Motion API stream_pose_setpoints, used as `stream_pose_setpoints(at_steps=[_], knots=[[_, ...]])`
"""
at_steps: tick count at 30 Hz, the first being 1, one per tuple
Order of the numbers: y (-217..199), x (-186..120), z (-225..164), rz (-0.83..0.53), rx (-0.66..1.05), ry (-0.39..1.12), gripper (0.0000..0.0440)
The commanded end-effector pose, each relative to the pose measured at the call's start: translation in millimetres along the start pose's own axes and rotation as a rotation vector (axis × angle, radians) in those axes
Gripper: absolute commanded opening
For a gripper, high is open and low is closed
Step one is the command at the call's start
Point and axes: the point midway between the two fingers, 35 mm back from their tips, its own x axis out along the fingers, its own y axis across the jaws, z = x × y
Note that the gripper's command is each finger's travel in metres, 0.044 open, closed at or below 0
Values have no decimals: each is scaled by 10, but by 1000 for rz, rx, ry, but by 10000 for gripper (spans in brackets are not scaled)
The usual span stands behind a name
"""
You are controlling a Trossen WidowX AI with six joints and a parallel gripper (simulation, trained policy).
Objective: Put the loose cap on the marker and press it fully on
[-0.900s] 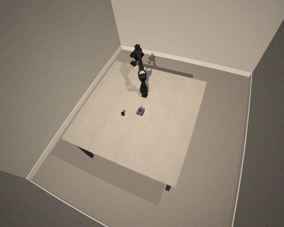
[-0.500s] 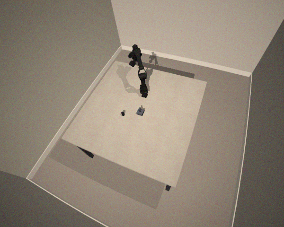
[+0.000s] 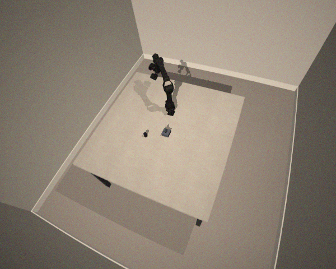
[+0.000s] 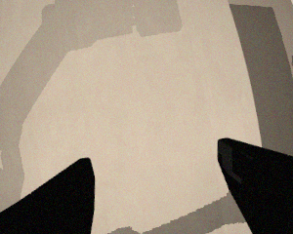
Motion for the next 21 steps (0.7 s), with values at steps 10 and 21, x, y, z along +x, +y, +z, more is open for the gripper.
stream_pose_setpoints(at_steps=[10, 21], knots=[[126, 194, 182, 36, -70, 18, 279], [266, 352, 340, 64, -130, 29, 294]])
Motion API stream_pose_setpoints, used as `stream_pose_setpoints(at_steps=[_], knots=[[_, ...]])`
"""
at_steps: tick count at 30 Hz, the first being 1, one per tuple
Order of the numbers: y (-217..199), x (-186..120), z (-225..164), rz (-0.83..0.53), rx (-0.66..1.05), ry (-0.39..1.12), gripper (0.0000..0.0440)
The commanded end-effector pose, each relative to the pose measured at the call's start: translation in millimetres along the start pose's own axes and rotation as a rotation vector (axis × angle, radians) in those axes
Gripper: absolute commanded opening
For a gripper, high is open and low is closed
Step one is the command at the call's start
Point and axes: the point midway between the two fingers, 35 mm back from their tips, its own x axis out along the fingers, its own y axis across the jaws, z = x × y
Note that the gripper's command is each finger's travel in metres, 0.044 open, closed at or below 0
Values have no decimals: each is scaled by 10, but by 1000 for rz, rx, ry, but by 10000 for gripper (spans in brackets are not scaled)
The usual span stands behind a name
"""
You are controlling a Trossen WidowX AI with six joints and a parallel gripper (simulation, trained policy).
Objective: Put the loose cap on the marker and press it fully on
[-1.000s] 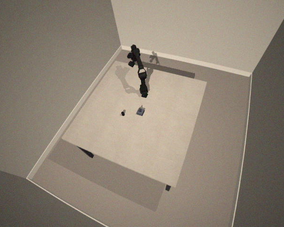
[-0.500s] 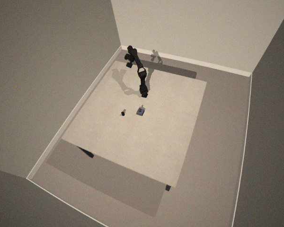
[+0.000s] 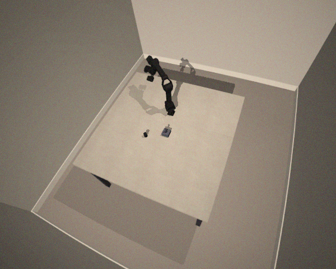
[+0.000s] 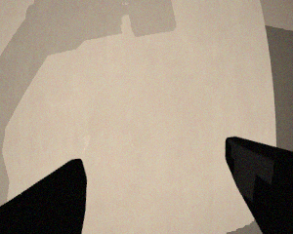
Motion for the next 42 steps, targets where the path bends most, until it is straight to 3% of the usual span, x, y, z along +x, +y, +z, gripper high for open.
stream_pose_setpoints(at_steps=[1, 42], knots=[[32, 69, 46, 9, -12, 11, 295], [617, 654, 606, 81, -184, 63, 306]])
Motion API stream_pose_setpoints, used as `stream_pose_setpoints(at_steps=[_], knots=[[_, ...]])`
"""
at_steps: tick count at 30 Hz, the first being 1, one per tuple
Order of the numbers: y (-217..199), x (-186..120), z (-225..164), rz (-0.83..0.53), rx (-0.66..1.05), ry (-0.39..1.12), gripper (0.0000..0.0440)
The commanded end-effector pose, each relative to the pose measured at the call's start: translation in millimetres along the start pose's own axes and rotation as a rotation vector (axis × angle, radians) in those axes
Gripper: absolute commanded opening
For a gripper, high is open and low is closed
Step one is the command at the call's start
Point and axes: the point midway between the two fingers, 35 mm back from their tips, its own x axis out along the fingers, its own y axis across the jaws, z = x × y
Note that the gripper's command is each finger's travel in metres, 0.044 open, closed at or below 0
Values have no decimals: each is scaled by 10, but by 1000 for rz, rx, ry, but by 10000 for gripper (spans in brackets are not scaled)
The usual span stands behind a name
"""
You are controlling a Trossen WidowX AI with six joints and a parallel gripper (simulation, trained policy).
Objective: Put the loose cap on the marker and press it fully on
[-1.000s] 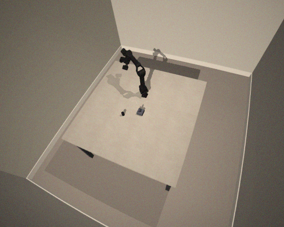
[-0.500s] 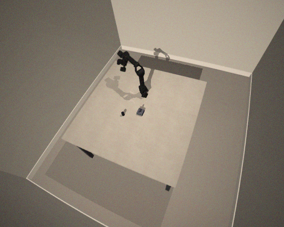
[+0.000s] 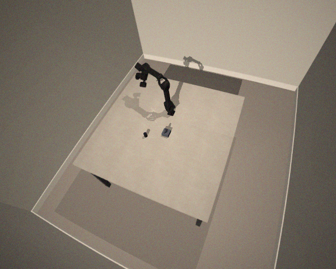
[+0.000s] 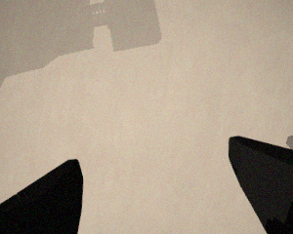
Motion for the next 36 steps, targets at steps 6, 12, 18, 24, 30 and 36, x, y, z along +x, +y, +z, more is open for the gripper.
stream_pose_setpoints(at_steps=[6, 12, 18, 24, 30, 36], knots=[[113, 134, 117, 9, -22, 18, 306], [200, 209, 203, 13, -38, 25, 306], [292, 281, 286, 16, -54, 32, 305], [387, 349, 365, 19, -67, 38, 305], [486, 413, 442, 20, -79, 43, 305], [588, 473, 515, 20, -89, 48, 305]])
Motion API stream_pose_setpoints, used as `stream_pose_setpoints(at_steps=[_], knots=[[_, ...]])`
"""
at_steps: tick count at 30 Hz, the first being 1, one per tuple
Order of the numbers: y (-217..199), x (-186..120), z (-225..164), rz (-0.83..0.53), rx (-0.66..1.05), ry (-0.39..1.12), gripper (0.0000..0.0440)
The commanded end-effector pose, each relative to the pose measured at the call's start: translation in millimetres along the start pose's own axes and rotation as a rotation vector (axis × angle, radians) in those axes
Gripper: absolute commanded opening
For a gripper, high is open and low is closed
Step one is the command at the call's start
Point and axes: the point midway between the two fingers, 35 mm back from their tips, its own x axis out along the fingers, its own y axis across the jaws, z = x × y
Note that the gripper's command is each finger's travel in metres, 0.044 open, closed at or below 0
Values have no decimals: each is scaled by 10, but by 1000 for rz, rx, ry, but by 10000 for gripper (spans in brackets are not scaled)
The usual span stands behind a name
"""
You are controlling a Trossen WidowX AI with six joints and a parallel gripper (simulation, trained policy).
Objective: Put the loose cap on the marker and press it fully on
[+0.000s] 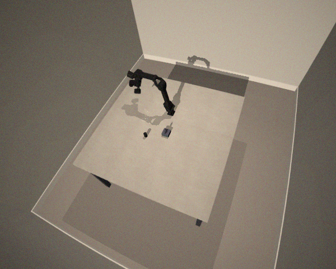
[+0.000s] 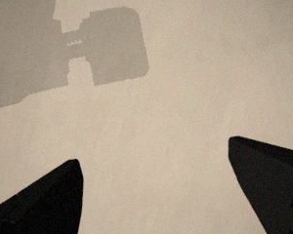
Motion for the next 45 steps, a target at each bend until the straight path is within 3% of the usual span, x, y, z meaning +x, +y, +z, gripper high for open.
stream_pose_setpoints(at_steps=[1, 45], knots=[[51, 52, 43, -2, -1, 9, 305], [854, 342, 566, -17, -15, 19, 306]])
